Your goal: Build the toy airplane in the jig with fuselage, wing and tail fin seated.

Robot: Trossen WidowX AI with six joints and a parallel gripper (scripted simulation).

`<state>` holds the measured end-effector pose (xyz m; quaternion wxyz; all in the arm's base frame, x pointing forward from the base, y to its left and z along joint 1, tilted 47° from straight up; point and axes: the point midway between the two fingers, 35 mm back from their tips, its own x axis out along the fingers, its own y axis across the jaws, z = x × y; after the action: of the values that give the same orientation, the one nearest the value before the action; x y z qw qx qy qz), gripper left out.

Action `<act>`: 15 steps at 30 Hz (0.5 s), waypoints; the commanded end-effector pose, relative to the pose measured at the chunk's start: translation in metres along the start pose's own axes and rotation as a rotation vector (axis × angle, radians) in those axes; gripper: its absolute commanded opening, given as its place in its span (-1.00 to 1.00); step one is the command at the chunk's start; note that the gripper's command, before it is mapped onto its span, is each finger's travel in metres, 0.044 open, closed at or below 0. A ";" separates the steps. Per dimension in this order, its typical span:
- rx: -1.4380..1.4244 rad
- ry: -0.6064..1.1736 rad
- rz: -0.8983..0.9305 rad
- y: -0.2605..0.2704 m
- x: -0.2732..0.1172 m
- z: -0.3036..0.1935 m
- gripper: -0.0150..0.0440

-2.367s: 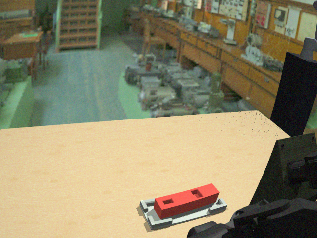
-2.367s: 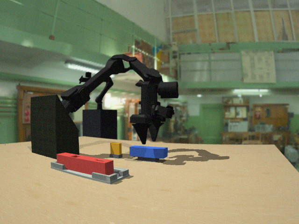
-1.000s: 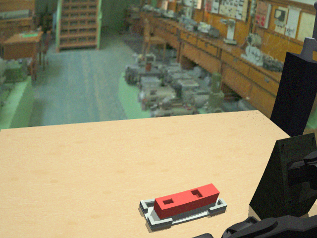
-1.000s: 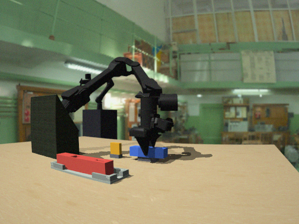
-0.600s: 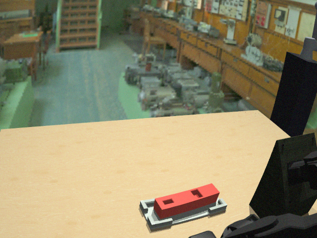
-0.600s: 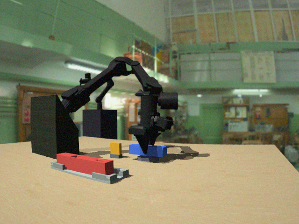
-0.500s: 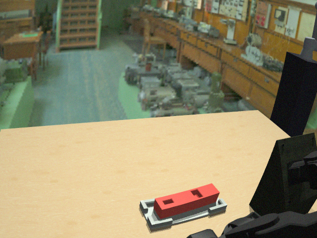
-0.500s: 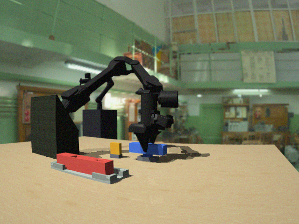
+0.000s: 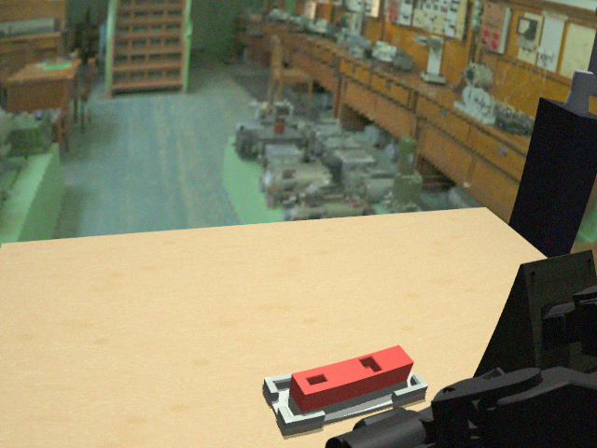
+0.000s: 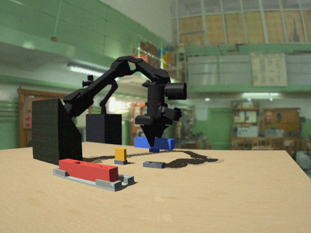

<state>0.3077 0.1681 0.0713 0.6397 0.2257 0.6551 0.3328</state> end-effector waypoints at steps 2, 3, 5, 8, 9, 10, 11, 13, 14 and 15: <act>-0.010 -0.008 0.002 0.001 -0.018 0.002 -0.49; -0.010 -0.008 0.003 0.001 -0.021 0.002 -0.49; -0.008 -0.009 0.003 0.001 -0.027 0.001 -0.49; -0.007 -0.011 0.004 0.001 -0.037 0.001 -0.49; -0.006 -0.012 0.005 0.001 -0.040 0.000 -0.49; -0.006 -0.012 0.005 0.001 -0.043 0.000 -0.49; -0.005 -0.013 0.006 0.001 -0.046 0.000 -0.49; -0.004 -0.014 0.007 0.001 -0.053 -0.001 -0.49; -0.003 -0.015 0.008 0.002 -0.056 -0.002 -0.49; -0.003 -0.015 0.009 0.002 -0.059 -0.002 -0.49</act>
<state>0.3092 0.1343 0.1026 0.6398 0.2298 0.6541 0.3316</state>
